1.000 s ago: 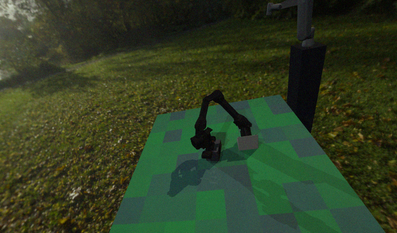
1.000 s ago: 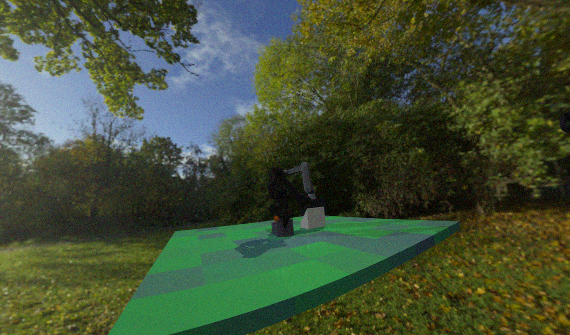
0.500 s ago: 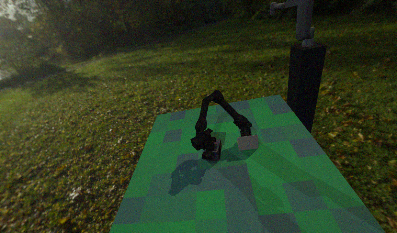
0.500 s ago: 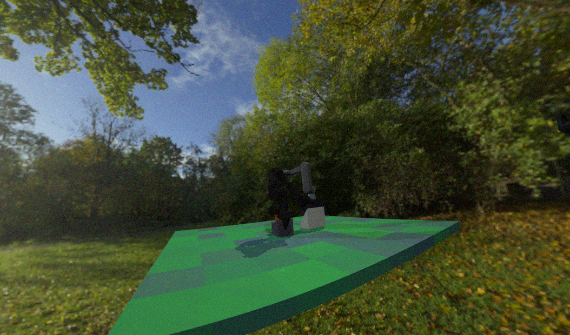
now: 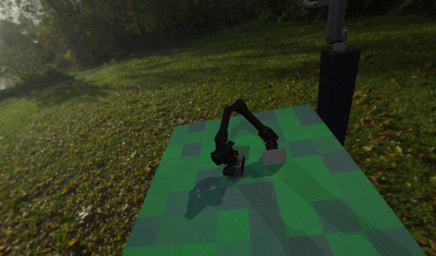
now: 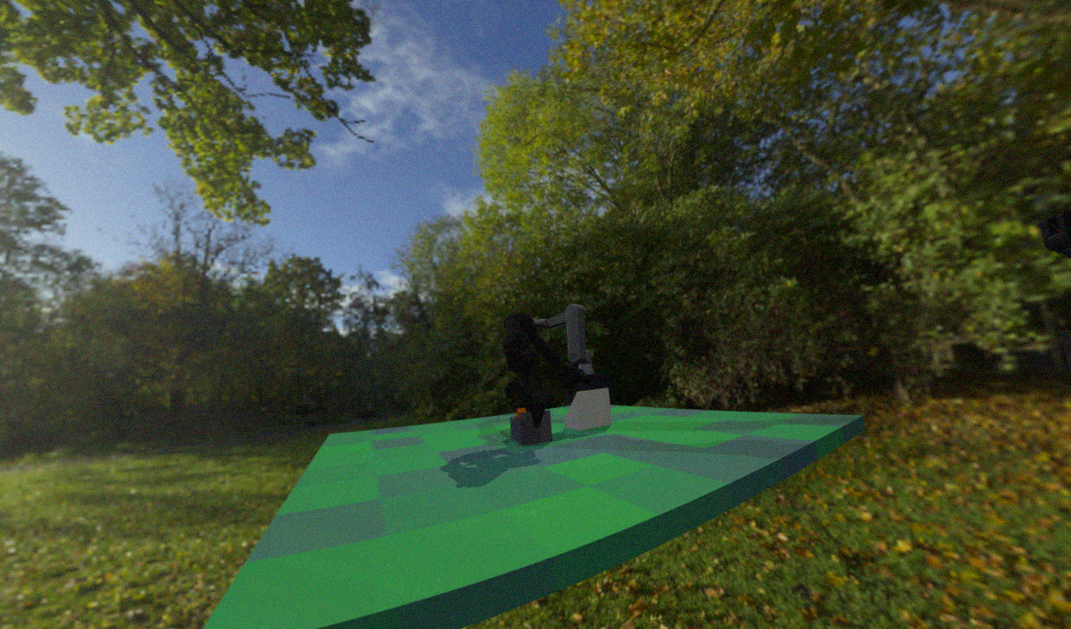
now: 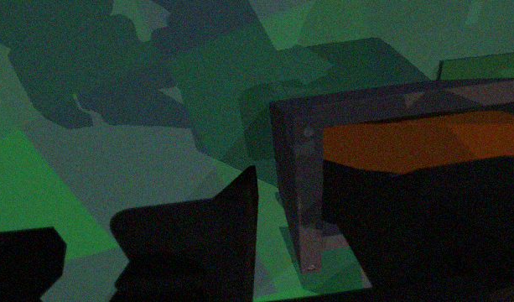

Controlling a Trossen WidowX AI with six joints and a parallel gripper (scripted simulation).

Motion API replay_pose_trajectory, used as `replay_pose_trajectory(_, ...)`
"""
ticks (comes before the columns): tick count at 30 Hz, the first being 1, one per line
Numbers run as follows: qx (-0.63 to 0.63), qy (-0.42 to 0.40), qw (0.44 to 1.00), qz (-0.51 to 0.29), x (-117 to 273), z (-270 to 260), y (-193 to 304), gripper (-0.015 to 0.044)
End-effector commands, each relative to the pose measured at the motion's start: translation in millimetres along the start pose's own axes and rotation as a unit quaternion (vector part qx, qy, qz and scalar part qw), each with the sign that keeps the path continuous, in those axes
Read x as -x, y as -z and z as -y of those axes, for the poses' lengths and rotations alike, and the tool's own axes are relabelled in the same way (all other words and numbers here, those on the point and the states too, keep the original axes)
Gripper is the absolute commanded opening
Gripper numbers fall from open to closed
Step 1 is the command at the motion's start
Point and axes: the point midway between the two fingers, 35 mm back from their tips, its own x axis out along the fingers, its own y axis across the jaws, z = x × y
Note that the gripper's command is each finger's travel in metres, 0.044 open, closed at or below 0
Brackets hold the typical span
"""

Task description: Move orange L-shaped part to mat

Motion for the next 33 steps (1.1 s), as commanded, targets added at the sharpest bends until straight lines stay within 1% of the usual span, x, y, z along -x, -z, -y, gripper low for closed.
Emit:
replay_pose_trajectory(1, -0.001, -0.002, 1.0, -0.001, 16.0, -1.7, -1.3, 0.018)
replay_pose_trajectory(6, -0.001, -0.003, 1.0, -0.002, 83.9, 6.8, -0.8, 0.018)
replay_pose_trajectory(8, -0.001, -0.003, 1.0, -0.002, 96.4, 9.8, 0.5, 0.018)
replay_pose_trajectory(12, -0.001, -0.003, 1.0, -0.002, 96.4, 9.8, 0.5, 0.018)
replay_pose_trajectory(13, -0.001, -0.01, 1.0, 0.008, 96.9, 7.2, -2.3, 0.018)
replay_pose_trajectory(33, -0.001, -0.01, 1.0, 0.008, 96.9, 7.2, -2.3, 0.018)
